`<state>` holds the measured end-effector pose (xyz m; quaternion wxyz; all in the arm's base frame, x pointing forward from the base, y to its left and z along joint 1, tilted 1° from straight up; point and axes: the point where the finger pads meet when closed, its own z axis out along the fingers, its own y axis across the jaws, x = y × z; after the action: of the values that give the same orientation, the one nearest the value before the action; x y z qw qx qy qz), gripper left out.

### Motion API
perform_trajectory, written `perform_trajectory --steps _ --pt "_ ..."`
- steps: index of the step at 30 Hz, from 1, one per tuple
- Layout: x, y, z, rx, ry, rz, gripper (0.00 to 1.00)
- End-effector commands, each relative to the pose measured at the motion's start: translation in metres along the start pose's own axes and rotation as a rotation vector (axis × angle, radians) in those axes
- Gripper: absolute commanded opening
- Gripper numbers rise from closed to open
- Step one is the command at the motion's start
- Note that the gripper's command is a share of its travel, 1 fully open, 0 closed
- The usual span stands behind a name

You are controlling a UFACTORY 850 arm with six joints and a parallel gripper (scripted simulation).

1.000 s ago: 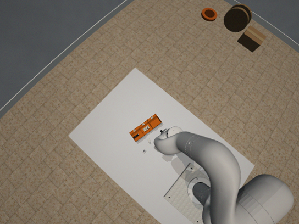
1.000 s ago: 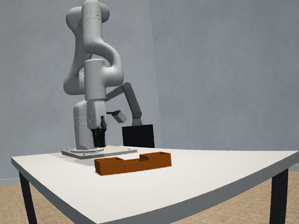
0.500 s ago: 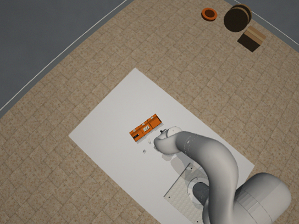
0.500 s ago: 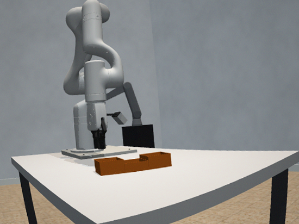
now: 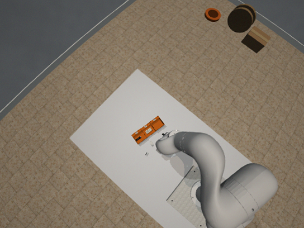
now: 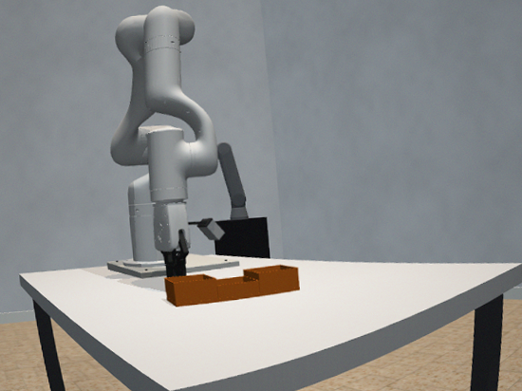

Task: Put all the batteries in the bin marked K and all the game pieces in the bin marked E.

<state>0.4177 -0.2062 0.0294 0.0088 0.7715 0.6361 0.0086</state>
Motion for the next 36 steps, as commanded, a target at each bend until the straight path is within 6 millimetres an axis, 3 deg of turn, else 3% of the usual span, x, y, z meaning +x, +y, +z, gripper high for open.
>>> perform_trajectory --steps 1,12,25,26,36 --pt "0.000 0.002 0.005 -0.002 0.000 0.000 0.28" --pt "0.000 0.001 0.017 -0.002 0.000 0.000 0.28" --pt "0.000 0.001 0.017 -0.002 0.000 0.000 0.28" --pt "0.000 0.001 0.017 -0.002 0.000 0.000 0.00" --pt "0.000 0.001 0.017 -0.002 0.000 0.000 0.00"
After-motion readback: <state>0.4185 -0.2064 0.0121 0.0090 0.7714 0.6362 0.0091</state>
